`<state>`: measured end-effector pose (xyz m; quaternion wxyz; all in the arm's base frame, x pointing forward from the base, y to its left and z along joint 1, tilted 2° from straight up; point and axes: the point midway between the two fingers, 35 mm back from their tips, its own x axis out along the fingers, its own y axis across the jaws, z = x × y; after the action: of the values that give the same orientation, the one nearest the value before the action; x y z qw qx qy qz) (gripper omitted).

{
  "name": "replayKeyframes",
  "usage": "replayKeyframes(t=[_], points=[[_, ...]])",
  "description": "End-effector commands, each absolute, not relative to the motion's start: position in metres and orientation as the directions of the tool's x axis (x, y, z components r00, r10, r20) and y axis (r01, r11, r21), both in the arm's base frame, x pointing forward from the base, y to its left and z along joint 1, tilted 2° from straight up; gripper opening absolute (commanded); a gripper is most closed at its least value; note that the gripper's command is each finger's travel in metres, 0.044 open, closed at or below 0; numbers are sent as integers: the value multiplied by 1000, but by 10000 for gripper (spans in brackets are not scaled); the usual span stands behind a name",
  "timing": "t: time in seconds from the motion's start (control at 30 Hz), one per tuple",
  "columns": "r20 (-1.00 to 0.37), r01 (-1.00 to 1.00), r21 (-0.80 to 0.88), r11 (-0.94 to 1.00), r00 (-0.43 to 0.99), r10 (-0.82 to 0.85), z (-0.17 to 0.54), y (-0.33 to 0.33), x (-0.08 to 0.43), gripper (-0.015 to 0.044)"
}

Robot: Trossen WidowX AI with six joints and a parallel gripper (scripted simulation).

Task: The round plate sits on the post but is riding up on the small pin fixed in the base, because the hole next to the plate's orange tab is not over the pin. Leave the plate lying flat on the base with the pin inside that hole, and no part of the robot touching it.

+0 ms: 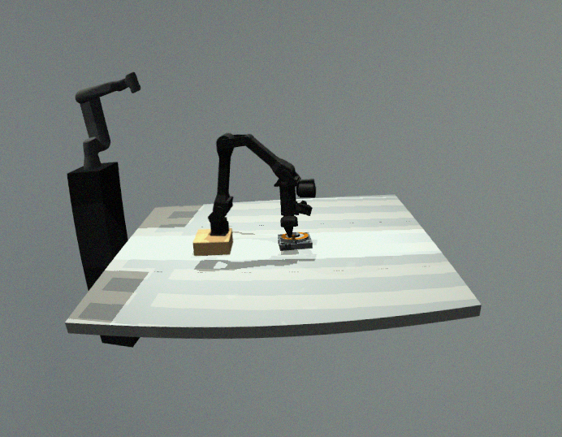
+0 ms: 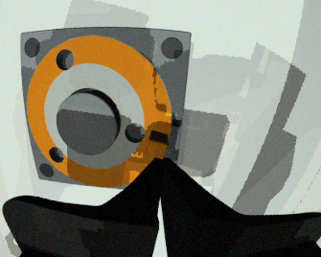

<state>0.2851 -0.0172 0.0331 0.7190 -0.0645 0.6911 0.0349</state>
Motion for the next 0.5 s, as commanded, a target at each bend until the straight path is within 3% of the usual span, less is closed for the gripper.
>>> replayKeyframes(t=[0.0,0.47], points=[[-998,-145,-47,988,39,-42,33,-18,288,0],[-998,-145,-47,988,39,-42,67,-16,289,0]])
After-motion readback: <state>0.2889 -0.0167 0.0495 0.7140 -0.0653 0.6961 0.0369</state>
